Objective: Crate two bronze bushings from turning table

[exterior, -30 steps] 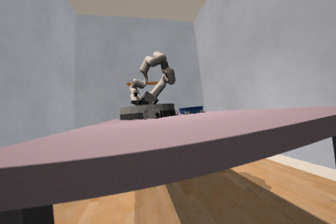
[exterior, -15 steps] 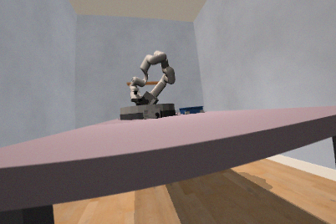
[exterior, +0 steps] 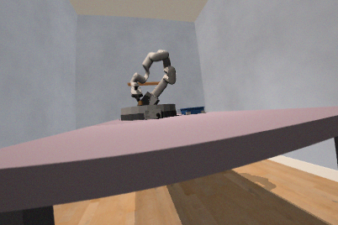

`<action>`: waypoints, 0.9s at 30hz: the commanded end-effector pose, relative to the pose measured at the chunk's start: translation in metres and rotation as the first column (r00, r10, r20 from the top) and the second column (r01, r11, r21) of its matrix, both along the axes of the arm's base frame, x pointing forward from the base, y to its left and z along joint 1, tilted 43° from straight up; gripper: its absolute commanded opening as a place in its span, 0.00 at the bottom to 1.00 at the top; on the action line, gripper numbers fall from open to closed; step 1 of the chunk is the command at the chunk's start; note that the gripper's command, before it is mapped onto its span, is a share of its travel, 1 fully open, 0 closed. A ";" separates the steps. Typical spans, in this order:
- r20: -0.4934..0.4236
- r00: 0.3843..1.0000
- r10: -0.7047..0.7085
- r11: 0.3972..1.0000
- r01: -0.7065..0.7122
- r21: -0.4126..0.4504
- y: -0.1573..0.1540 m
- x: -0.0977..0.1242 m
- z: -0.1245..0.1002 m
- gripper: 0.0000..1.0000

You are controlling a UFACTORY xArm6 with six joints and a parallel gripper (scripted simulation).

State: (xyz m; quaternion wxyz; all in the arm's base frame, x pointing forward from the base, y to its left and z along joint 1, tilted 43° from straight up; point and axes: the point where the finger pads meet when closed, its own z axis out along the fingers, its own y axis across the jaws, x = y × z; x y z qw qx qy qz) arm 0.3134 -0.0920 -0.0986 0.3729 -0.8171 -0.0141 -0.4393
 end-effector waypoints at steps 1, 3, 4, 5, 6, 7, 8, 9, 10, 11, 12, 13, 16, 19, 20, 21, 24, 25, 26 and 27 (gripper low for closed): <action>0.002 1.000 -0.001 1.000 0.001 -0.002 -0.003 0.000 0.002 0.00; 0.002 1.000 -0.001 1.000 0.001 -0.002 -0.003 0.000 0.002 0.00; 0.002 1.000 -0.001 1.000 0.001 -0.002 -0.003 0.000 0.002 0.00; 0.002 1.000 -0.001 1.000 0.001 -0.002 -0.003 0.000 0.002 0.00; 0.002 1.000 -0.001 1.000 0.001 -0.002 -0.003 0.000 0.002 0.00; 0.002 1.000 -0.001 1.000 0.001 -0.002 -0.003 0.000 0.002 0.00; 0.002 1.000 -0.001 1.000 0.001 -0.002 -0.003 0.000 0.002 0.00; 0.002 1.000 -0.001 1.000 0.001 -0.002 -0.003 0.000 0.002 0.00; 0.002 1.000 -0.001 1.000 0.001 -0.002 -0.003 0.000 0.002 0.00; 0.002 1.000 -0.001 1.000 0.001 -0.002 -0.003 0.000 0.002 0.00; 0.002 1.000 -0.001 1.000 0.001 -0.002 -0.003 0.000 0.002 0.00; 0.002 1.000 -0.001 1.000 0.001 -0.002 -0.003 0.000 0.002 0.00; 0.002 1.000 -0.001 1.000 0.001 -0.002 -0.001 0.001 0.004 0.00; 0.002 1.000 -0.001 1.000 0.001 -0.002 0.004 0.002 0.009 0.00; 0.002 1.000 -0.001 1.000 0.001 -0.002 0.006 0.003 0.011 0.00; 0.002 1.000 -0.001 1.000 0.001 -0.002 0.009 0.003 0.014 0.00; 0.002 1.000 -0.001 1.000 0.001 -0.002 0.020 0.006 0.024 0.00; 0.002 1.000 -0.001 1.000 0.001 -0.002 0.024 0.008 0.029 0.00; 0.002 1.000 -0.001 1.000 0.001 -0.002 0.029 0.009 0.034 0.00; 0.002 1.000 -0.001 1.000 0.001 -0.002 0.029 0.009 0.034 0.00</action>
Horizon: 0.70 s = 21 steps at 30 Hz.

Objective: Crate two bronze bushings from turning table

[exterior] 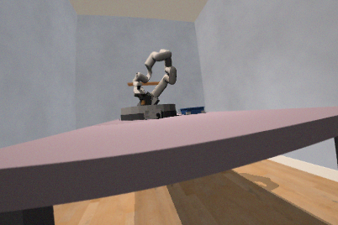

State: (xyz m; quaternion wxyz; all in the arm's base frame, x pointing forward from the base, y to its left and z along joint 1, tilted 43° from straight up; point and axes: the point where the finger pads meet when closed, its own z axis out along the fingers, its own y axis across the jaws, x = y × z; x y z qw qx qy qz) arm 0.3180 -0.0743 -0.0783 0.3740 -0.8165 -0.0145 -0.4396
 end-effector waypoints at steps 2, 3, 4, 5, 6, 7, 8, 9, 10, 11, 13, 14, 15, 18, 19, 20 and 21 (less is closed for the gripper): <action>0.000 1.000 -0.002 1.000 0.002 -0.004 0.017 0.006 0.019 0.00; 0.000 1.000 -0.002 1.000 0.002 -0.004 0.022 0.007 0.024 0.00; 0.000 1.000 -0.002 1.000 0.002 -0.004 0.028 0.009 0.030 0.00; 0.000 1.000 -0.002 1.000 0.002 -0.004 0.035 0.011 0.036 0.00; 0.000 1.000 -0.002 1.000 0.002 -0.004 0.041 0.013 0.042 0.00; 0.000 1.000 -0.002 1.000 0.002 -0.004 0.047 0.014 0.048 0.00; 0.000 1.000 -0.002 1.000 0.002 -0.004 0.051 0.015 0.053 0.00; 0.000 1.000 -0.002 1.000 0.002 -0.004 0.056 0.017 0.057 0.00; 0.000 1.000 -0.002 1.000 0.002 -0.004 0.061 0.018 0.062 0.00; 0.000 1.000 -0.002 1.000 0.002 -0.004 0.066 0.020 0.067 0.00; 0.000 1.000 -0.002 1.000 0.002 -0.004 0.076 0.022 0.077 0.00; 0.000 1.000 -0.002 1.000 0.002 -0.004 0.081 0.024 0.082 0.00; 0.000 1.000 -0.002 1.000 0.002 -0.004 0.086 0.025 0.087 0.00; 0.000 1.000 -0.002 1.000 0.002 -0.004 0.091 0.026 0.092 0.00; 0.000 1.000 -0.002 1.000 0.002 -0.004 0.099 0.028 0.099 0.00; 0.000 1.000 -0.002 1.000 0.002 -0.004 0.106 0.030 0.106 0.00; 0.000 1.000 -0.002 1.000 0.002 -0.004 0.113 0.032 0.113 0.00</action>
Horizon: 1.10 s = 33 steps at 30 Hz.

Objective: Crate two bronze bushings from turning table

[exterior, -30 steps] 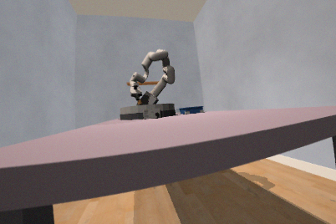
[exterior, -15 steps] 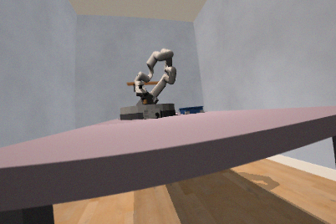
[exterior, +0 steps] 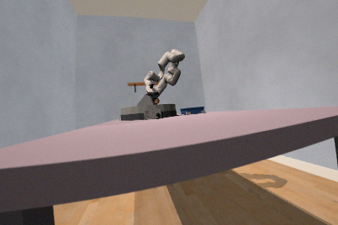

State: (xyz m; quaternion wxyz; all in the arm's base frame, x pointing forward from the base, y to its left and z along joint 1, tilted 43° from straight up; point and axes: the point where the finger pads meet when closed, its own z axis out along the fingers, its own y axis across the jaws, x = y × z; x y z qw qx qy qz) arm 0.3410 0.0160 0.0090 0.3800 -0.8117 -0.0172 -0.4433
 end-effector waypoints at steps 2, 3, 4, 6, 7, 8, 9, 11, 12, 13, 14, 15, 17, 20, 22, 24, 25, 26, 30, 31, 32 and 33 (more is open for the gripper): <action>-0.012 1.000 -0.009 1.000 0.009 -0.015 0.031 0.012 0.034 0.00; -0.012 1.000 -0.009 1.000 0.009 -0.016 0.036 0.013 0.039 0.00; -0.012 1.000 -0.009 1.000 0.009 -0.016 0.041 0.014 0.044 0.00; -0.012 1.000 -0.009 1.000 0.009 -0.016 0.051 0.017 0.053 0.00; -0.012 1.000 -0.009 1.000 0.009 -0.016 0.056 0.018 0.058 0.00; -0.012 1.000 -0.009 1.000 0.009 -0.016 0.061 0.020 0.063 0.00; -0.012 1.000 -0.009 1.000 0.009 -0.015 0.066 0.021 0.068 0.00; -0.012 1.000 -0.009 1.000 0.009 -0.016 0.076 0.024 0.077 0.00; -0.012 1.000 -0.009 1.000 0.009 -0.015 0.081 0.025 0.082 0.00; -0.012 1.000 -0.009 1.000 0.009 -0.015 0.081 0.025 0.082 0.00; -0.012 1.000 -0.009 1.000 0.009 -0.015 0.081 0.025 0.082 0.00; -0.012 1.000 -0.009 1.000 0.009 -0.015 0.087 0.027 0.089 0.00; -0.012 1.000 -0.009 1.000 0.009 -0.015 0.101 0.031 0.102 0.00; -0.012 1.000 -0.009 1.000 0.009 -0.016 0.116 0.035 0.116 0.00; -0.012 1.000 -0.009 1.000 0.009 -0.015 0.126 0.038 0.127 0.00; -0.012 1.000 -0.009 1.000 0.009 -0.016 0.136 0.040 0.137 0.00; -0.012 1.000 -0.009 1.000 0.009 -0.016 0.141 0.042 0.142 0.00; -0.012 1.000 -0.009 1.000 0.009 -0.015 0.147 0.043 0.147 0.00; -0.012 1.000 -0.009 1.000 0.009 -0.015 0.162 0.048 0.162 0.00; -0.012 1.000 -0.009 1.000 0.009 -0.015 0.162 0.048 0.162 0.00; -0.012 1.000 -0.009 1.000 0.009 -0.015 0.167 0.049 0.167 0.00; -0.012 1.000 -0.009 1.000 0.009 -0.015 0.171 0.050 0.171 0.00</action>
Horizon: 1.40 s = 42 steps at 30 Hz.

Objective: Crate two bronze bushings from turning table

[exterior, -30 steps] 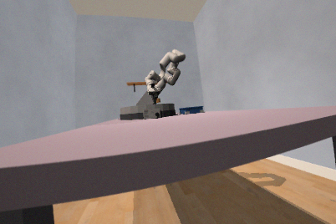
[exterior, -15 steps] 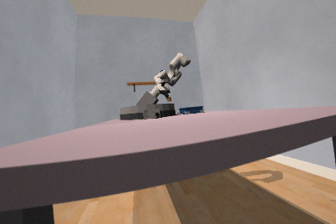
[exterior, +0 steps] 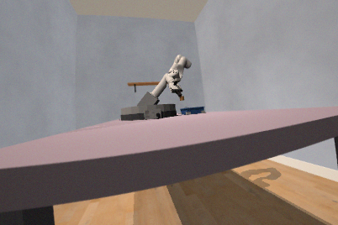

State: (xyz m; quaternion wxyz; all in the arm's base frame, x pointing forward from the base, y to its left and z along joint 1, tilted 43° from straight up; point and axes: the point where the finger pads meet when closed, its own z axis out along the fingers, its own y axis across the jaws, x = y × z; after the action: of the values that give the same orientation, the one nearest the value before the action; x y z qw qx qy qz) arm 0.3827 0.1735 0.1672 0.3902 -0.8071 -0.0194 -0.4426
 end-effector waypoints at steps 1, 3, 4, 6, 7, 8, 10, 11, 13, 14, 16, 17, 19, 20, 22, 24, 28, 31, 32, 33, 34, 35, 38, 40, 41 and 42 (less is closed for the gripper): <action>-0.016 1.000 -0.023 0.999 0.022 -0.034 0.018 0.009 0.017 0.00; -0.016 1.000 -0.023 0.999 0.022 -0.034 0.025 0.011 0.024 0.00; -0.016 1.000 -0.023 0.999 0.022 -0.034 0.028 0.012 0.027 0.00; -0.016 1.000 -0.023 0.999 0.022 -0.034 0.033 0.013 0.031 0.00; -0.016 1.000 -0.023 0.999 0.022 -0.034 0.035 0.014 0.033 0.00; -0.016 1.000 -0.023 0.999 0.022 -0.034 0.036 0.014 0.035 0.00; -0.016 1.000 -0.023 0.999 0.022 -0.034 0.038 0.015 0.037 0.00; -0.016 1.000 -0.023 0.999 0.022 -0.034 0.039 0.015 0.037 0.00; -0.016 1.000 -0.023 0.999 0.022 -0.034 0.039 0.015 0.038 0.00; -0.016 1.000 -0.023 0.999 0.022 -0.034 0.039 0.015 0.038 0.00; -0.016 1.000 -0.023 0.999 0.022 -0.034 0.039 0.015 0.038 0.00; -0.016 1.000 -0.023 0.999 0.022 -0.034 0.039 0.015 0.038 0.00; -0.016 1.000 -0.023 0.999 0.022 -0.034 0.039 0.015 0.038 0.00; -0.016 1.000 -0.023 0.999 0.022 -0.034 0.039 0.015 0.038 0.00; -0.016 1.000 -0.023 0.999 0.022 -0.034 0.039 0.015 0.038 0.00; -0.016 1.000 -0.023 0.999 0.022 -0.034 0.039 0.015 0.038 0.00; -0.016 1.000 -0.023 0.999 0.022 -0.034 0.039 0.015 0.038 0.00; -0.016 1.000 -0.023 0.999 0.022 -0.034 0.040 0.015 0.038 0.00; -0.016 1.000 -0.023 0.999 0.022 -0.034 0.040 0.015 0.038 0.00; -0.016 1.000 -0.023 0.999 0.022 -0.034 0.040 0.015 0.038 0.00; -0.016 1.000 -0.023 0.999 0.022 -0.034 0.040 0.015 0.039 0.00; -0.016 1.000 -0.023 0.999 0.022 -0.034 0.040 0.015 0.039 0.00; -0.016 1.000 -0.023 0.999 0.022 -0.034 0.041 0.015 0.039 0.00; -0.016 1.000 -0.023 0.999 0.022 -0.034 0.041 0.015 0.039 0.00; -0.016 1.000 -0.023 0.999 0.022 -0.034 0.041 0.015 0.039 0.00; -0.016 1.000 -0.023 0.999 0.022 -0.034 0.041 0.015 0.039 0.00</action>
State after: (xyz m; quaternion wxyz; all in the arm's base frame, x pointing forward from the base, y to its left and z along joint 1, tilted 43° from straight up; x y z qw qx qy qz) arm 0.3972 0.2141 0.2051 0.3717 -0.8177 -0.0146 -0.4393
